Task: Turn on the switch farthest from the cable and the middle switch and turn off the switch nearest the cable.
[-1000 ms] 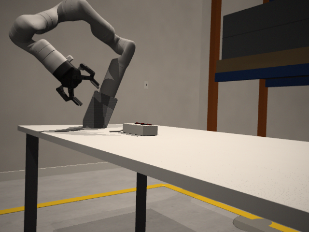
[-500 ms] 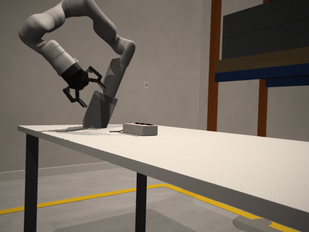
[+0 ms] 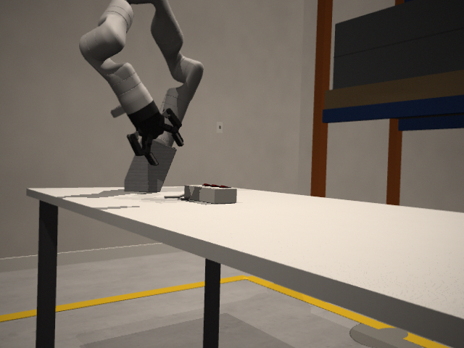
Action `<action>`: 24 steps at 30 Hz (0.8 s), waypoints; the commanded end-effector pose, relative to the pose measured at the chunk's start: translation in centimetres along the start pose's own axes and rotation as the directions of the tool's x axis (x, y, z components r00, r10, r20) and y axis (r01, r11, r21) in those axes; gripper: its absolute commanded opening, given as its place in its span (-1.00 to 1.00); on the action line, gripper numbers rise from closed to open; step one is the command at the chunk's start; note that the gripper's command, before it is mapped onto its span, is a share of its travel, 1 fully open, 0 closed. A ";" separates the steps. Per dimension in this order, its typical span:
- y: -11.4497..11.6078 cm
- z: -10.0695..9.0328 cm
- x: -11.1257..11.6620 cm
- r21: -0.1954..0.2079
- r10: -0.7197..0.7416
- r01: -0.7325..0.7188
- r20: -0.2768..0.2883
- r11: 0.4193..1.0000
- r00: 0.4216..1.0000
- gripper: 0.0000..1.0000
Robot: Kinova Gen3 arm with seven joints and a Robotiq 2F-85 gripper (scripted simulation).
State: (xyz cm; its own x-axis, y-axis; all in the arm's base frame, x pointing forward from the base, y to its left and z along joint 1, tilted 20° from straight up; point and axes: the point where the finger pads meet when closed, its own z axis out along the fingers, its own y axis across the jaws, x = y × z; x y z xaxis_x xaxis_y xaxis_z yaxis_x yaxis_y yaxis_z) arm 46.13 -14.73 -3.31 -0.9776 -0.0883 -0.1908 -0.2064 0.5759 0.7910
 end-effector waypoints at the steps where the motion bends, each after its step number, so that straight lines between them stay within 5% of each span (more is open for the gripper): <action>1: 3.1 1.5 -0.5 0.087 -0.174 0.179 -0.055 0.980 0.983 1.00; 9: 8.1 5.9 0.2 0.169 -0.493 0.534 -0.232 0.828 0.838 1.00; 11: 8.1 5.9 0.2 0.169 -0.493 0.534 -0.232 0.828 0.838 1.00; 24: 14.0 11.2 1.0 0.171 -0.732 0.858 -0.459 0.484 0.504 1.00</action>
State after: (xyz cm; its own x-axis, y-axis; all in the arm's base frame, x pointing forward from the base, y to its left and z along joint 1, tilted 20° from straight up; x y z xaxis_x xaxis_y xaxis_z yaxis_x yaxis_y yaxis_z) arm 42.81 0.64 0.11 -0.4449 -0.7879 -0.4257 -0.8955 0.3986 0.1982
